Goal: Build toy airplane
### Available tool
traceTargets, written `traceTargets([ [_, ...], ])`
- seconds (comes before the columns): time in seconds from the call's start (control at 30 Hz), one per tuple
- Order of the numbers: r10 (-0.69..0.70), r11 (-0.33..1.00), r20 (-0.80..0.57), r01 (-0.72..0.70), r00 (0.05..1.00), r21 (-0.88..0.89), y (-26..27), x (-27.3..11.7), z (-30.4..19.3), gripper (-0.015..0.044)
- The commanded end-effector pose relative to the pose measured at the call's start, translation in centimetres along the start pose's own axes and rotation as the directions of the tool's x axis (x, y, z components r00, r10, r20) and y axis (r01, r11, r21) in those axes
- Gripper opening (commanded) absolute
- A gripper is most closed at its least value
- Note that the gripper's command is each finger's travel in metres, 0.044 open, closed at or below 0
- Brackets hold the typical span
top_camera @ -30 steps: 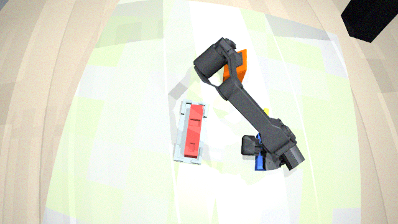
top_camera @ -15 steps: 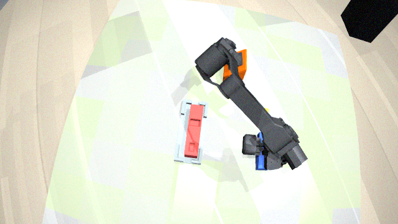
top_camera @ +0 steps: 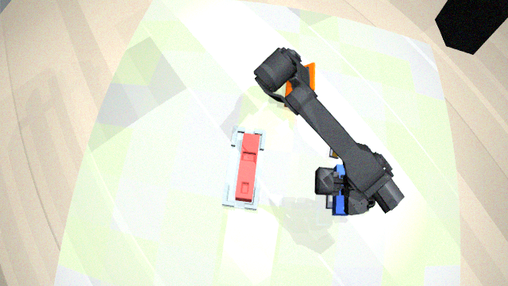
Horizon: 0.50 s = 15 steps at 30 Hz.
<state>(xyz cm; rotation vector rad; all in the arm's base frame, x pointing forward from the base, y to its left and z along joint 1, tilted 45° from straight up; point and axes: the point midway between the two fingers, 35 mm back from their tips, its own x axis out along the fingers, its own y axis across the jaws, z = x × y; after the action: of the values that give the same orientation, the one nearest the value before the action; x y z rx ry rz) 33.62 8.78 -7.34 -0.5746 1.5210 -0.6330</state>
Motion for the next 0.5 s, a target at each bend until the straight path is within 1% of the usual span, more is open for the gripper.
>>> traceTargets([
  [0.0,0.009,1.0,0.005,-0.009,1.0,0.007,0.0,-1.4,0.1,0.0],
  [0.47,0.008,1.0,0.006,-0.008,1.0,0.002,-0.2,-5.9,-0.3,0.0],
])
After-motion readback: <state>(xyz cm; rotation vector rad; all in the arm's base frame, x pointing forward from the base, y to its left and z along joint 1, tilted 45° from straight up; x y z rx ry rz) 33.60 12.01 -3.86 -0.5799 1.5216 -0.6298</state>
